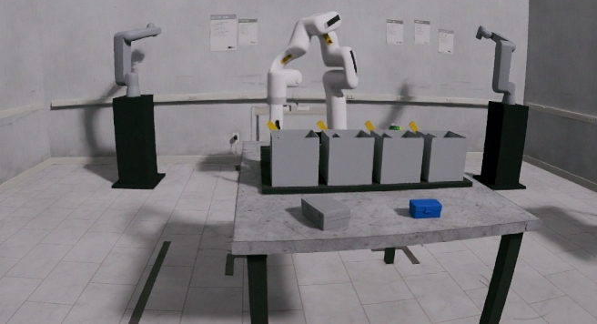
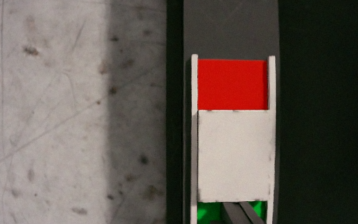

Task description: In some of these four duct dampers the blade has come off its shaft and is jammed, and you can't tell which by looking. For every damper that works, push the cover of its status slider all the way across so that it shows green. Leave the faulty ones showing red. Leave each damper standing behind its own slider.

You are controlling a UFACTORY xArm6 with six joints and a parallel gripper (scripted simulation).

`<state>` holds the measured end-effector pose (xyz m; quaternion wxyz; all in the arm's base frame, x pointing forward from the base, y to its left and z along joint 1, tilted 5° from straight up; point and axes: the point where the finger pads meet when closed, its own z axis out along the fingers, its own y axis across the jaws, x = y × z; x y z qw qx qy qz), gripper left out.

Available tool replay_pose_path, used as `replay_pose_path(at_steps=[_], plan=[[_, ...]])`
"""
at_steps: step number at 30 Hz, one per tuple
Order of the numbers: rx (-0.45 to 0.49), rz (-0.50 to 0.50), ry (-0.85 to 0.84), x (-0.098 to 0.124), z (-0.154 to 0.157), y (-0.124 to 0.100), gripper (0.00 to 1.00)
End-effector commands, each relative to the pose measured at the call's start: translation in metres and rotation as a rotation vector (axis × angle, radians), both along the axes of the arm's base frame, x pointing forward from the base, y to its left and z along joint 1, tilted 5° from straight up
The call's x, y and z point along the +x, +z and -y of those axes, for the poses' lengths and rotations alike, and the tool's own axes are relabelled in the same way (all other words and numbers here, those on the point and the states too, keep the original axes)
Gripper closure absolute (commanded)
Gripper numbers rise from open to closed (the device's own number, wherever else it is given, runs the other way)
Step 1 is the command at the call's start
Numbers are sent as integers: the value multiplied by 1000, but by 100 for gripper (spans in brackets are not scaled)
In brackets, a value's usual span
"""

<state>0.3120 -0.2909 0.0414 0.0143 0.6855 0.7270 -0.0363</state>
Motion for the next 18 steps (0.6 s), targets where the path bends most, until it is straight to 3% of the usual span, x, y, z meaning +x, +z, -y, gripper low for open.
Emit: replay_pose_path(at_steps=[1, 18], plan=[[-3, 3, 0, 1, -2, 1, 100], [-3, 3, 0, 0, -11, 0, 100]])
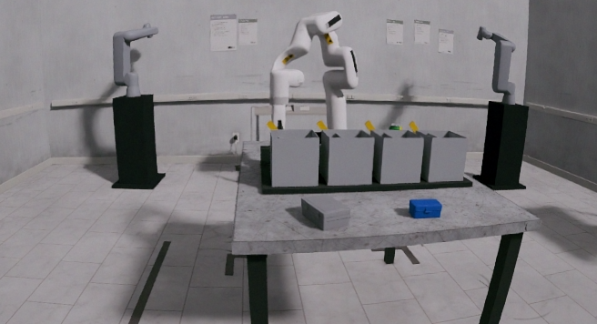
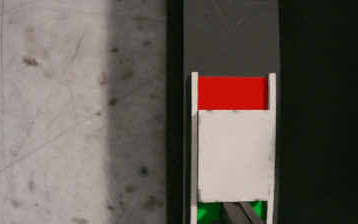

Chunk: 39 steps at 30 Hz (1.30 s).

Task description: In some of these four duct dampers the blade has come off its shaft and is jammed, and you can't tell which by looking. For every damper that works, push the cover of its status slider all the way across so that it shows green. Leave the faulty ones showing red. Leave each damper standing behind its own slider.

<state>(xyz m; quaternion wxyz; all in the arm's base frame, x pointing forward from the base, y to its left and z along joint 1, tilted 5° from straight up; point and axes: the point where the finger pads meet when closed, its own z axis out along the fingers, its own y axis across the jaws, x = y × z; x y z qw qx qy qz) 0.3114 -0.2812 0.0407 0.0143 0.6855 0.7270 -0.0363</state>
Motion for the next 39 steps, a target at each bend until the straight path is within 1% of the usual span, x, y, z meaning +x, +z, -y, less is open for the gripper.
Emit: replay_pose_path(at_steps=[1, 39], plan=[[-3, 3, 0, 1, -2, 1, 100], [-3, 3, 0, 0, -14, 0, 100]])
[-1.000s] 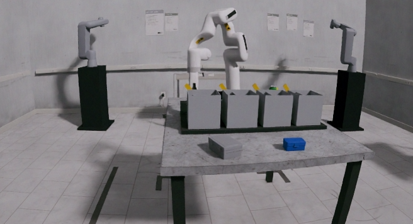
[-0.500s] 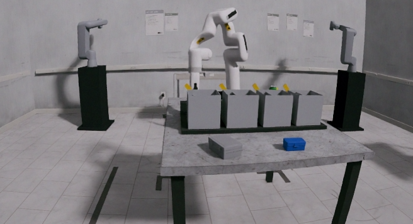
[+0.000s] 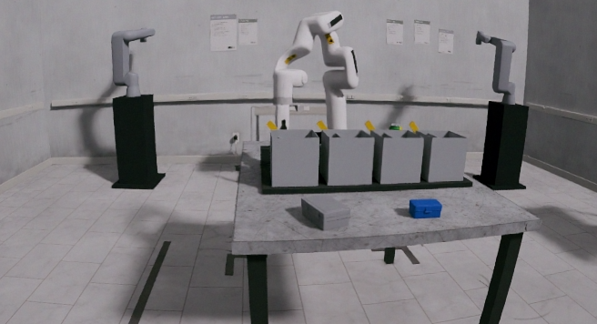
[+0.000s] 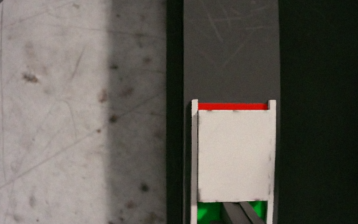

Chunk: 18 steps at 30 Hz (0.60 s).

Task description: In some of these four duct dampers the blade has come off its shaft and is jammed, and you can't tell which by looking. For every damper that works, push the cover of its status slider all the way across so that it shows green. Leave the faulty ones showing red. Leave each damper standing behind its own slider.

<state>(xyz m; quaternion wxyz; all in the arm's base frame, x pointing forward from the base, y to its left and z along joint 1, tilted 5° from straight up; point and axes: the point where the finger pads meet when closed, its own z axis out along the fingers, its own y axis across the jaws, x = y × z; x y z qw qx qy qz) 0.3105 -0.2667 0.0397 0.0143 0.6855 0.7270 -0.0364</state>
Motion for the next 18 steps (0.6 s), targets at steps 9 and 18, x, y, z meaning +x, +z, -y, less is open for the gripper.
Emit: replay_pose_path(at_steps=[9, 18], plan=[[-2, 3, 0, 1, -1, 1, 100], [-2, 3, 0, 1, -1, 1, 100]])
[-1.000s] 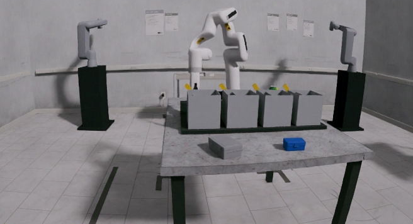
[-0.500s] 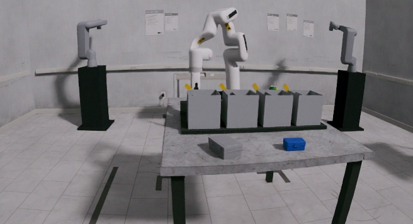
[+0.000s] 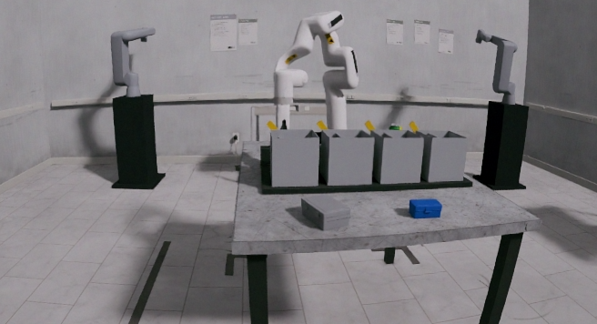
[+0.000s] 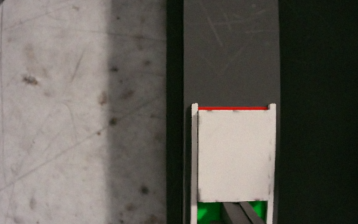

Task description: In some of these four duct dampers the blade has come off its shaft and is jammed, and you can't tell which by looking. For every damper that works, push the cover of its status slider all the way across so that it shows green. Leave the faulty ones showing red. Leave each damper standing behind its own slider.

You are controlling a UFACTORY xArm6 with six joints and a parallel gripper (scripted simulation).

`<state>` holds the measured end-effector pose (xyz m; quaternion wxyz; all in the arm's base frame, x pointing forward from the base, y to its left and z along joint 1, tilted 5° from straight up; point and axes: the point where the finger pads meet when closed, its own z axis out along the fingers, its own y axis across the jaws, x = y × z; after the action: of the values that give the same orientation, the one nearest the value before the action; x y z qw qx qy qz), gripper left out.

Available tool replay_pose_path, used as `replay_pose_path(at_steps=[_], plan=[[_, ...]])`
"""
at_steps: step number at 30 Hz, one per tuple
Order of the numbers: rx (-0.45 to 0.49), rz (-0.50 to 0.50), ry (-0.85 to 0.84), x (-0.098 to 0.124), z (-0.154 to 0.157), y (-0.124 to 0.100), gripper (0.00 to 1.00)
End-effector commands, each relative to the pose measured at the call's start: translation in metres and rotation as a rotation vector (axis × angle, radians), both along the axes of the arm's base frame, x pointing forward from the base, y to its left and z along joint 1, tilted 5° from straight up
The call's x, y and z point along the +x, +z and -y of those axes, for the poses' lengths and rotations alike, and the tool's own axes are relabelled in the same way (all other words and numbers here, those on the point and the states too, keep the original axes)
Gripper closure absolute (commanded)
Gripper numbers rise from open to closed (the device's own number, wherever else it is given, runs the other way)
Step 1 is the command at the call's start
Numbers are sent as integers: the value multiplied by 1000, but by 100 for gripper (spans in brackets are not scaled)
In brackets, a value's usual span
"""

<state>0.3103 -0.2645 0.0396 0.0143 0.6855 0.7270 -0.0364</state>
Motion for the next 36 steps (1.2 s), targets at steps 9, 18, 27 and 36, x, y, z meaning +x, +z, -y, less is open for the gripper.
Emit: replay_pose_path(at_steps=[9, 18, 27, 36], plan=[[-2, 3, 0, 1, 1, 1, 100], [-2, 3, 0, 1, 1, 1, 100], [-2, 3, 0, 1, 1, 1, 100], [-2, 3, 0, 1, 4, 1, 100]])
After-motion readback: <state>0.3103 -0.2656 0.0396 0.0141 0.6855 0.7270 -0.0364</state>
